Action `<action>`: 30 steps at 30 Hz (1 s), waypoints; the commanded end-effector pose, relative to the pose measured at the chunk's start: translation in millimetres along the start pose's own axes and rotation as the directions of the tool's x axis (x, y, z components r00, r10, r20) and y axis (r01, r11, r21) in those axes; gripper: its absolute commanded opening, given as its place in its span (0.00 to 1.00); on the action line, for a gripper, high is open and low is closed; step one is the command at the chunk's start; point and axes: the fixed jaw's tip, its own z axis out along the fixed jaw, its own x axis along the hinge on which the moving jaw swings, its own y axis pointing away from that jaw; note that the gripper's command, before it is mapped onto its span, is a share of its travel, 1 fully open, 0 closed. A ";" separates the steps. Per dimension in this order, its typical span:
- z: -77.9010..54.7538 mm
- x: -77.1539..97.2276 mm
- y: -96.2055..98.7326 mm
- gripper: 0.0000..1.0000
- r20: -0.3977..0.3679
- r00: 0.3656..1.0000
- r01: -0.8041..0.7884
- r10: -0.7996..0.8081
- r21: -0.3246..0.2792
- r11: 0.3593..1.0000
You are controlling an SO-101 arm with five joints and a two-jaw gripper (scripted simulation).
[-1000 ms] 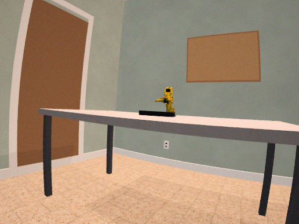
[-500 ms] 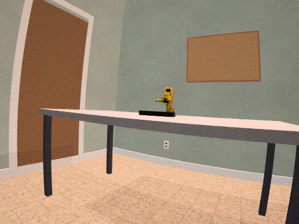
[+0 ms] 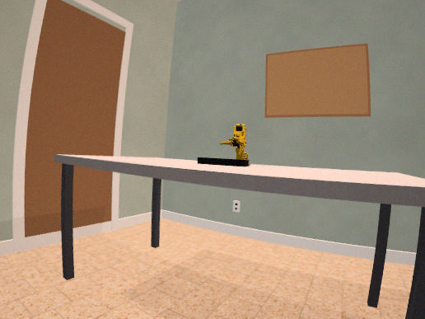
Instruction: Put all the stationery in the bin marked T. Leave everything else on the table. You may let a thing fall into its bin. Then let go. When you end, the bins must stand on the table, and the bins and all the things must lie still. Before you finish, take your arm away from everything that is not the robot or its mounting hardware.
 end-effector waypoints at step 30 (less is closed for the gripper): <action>-15.5 -12.6 7.5 1.00 0.075 0.997 0.003 -0.001 -0.030 1.000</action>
